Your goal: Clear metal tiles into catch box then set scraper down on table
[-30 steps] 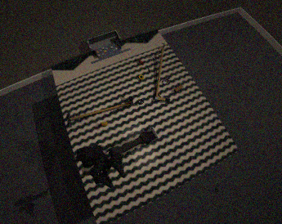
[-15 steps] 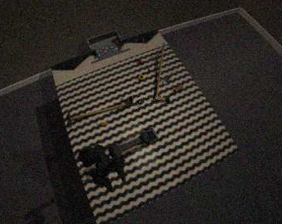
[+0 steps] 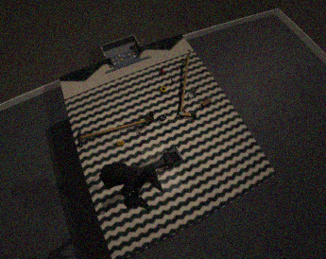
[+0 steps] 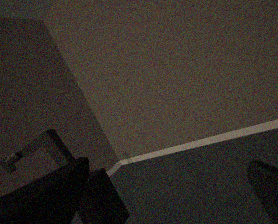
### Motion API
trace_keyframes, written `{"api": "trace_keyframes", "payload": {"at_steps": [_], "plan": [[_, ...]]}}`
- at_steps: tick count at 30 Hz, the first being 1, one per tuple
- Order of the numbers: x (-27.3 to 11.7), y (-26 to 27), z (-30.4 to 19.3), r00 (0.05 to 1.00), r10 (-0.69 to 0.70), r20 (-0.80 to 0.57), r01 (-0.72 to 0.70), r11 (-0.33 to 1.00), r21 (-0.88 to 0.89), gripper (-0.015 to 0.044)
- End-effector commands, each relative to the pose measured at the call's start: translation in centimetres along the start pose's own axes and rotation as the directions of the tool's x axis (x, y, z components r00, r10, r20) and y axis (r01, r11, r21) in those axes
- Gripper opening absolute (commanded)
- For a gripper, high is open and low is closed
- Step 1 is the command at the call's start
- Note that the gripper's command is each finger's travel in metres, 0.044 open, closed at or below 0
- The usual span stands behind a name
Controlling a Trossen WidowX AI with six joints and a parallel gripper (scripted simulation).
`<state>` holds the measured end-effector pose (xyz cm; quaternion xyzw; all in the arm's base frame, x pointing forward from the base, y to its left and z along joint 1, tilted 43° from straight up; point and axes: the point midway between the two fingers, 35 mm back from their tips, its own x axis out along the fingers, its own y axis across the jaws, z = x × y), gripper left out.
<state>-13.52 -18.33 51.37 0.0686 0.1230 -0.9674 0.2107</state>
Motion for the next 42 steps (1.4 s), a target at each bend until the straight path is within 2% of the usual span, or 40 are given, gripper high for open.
{"api": "trace_keyframes", "payload": {"at_steps": [1, 11, 21, 42], "plan": [[0.7, 3.5, -0.9, 0.995, 0.099, -0.03, -0.1, 0.994, -0.039, 0.044], [1.3, 10.0, -3.0, 0.949, 0.302, -0.094, -0.309, 0.948, -0.076, 0.044], [1.1, 16.1, -5.6, 0.858, 0.487, -0.166, -0.505, 0.858, -0.094, 0.044], [-1.8, 26.7, -12.4, 0.542, 0.776, -0.322, -0.831, 0.553, -0.066, 0.044]]}}
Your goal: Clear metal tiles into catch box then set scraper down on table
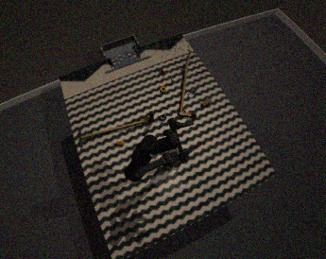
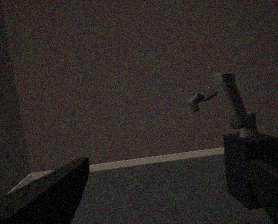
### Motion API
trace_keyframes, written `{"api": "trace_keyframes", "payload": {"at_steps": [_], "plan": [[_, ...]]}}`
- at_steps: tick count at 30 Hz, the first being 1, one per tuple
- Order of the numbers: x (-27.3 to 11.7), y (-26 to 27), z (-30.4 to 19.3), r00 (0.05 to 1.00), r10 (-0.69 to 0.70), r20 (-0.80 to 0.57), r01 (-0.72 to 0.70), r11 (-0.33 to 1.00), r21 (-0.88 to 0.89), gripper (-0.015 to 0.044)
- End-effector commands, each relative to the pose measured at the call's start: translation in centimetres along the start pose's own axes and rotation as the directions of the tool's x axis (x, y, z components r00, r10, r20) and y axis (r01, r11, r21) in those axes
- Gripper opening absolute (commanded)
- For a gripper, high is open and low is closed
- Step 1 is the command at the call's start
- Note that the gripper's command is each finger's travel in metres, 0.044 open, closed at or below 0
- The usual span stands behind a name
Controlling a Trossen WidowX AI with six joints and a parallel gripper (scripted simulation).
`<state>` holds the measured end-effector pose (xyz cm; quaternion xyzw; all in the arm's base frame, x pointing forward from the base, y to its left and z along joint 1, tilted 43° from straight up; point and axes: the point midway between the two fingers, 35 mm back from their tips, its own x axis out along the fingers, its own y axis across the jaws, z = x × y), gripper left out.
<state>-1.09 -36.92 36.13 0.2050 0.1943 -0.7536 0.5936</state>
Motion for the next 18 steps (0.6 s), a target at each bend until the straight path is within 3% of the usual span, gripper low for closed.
{"api": "trace_keyframes", "payload": {"at_steps": [1, 18], "plan": [[1.8, 2.2, -1.4, 0.994, 0.097, -0.042, -0.099, 0.995, -0.024, 0.044], [5.1, 9.3, -6.4, 0.887, 0.434, -0.154, -0.444, 0.895, -0.035, 0.044]]}}
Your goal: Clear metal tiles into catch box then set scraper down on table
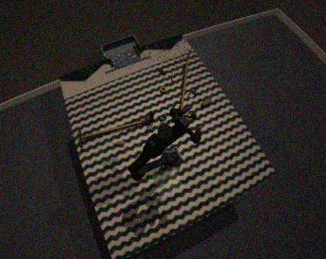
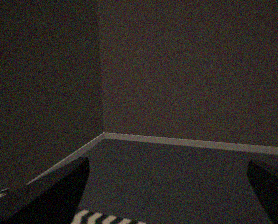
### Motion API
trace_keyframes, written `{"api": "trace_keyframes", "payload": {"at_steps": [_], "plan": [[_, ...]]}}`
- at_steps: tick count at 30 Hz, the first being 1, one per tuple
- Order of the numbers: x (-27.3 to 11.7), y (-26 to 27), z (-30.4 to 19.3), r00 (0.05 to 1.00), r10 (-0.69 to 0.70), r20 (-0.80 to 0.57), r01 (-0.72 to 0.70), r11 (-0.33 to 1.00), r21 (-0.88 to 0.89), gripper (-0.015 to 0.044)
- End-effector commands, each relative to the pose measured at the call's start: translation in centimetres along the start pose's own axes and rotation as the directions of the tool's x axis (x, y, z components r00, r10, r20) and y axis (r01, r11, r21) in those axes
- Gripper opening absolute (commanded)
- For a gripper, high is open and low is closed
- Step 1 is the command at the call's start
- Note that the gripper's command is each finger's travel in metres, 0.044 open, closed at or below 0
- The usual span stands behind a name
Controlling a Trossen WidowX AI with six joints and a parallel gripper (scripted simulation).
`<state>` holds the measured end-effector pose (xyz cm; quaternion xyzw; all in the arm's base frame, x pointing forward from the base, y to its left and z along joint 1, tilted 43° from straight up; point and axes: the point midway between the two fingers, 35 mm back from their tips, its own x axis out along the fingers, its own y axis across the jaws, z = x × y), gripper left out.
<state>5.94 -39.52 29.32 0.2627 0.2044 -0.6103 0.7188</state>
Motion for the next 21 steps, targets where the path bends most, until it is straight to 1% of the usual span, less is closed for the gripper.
{"api": "trace_keyframes", "payload": {"at_steps": [1, 11, 21], "plan": [[1.8, 1.5, -1.6, 0.994, 0.098, -0.041, -0.099, 0.995, -0.014, 0.044], [4.0, 4.8, -4.6, 0.947, 0.303, -0.102, -0.306, 0.952, -0.015, 0.044], [5.3, 7.8, -7.8, 0.855, 0.493, -0.157, -0.499, 0.867, 0.003, 0.044]]}}
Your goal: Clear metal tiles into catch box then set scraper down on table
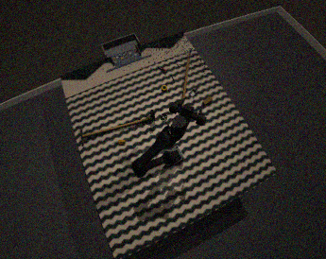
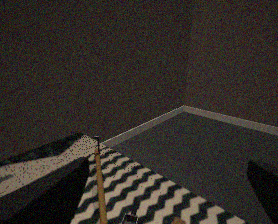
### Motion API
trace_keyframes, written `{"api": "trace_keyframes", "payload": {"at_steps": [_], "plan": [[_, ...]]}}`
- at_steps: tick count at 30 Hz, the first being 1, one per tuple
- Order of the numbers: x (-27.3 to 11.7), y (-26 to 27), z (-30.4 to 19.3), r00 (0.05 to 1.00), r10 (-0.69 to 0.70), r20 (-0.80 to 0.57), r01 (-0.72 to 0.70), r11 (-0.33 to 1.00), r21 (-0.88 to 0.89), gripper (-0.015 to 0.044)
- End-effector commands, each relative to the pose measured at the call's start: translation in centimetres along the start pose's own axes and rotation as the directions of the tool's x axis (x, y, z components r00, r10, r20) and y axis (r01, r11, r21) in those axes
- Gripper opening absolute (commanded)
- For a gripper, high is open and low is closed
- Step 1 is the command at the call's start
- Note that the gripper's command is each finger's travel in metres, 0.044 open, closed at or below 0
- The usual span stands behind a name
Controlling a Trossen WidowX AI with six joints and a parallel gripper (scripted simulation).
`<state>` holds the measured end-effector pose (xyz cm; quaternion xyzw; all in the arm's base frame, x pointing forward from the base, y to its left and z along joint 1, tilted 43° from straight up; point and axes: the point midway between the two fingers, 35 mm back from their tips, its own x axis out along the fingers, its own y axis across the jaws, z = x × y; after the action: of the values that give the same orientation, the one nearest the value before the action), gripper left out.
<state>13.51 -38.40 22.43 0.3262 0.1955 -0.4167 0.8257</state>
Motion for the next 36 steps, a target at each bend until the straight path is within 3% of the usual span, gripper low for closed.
{"api": "trace_keyframes", "payload": {"at_steps": [1, 11, 36], "plan": [[1.5, 0.9, -1.7, 0.994, 0.1, -0.036, -0.1, 0.995, -0.001, 0.044], [3.1, 3.1, -4.7, 0.953, 0.293, -0.082, -0.293, 0.956, 0.009, 0.044], [3.1, 3.1, -4.7, 0.951, 0.297, -0.083, -0.297, 0.955, 0.01, 0.044]]}}
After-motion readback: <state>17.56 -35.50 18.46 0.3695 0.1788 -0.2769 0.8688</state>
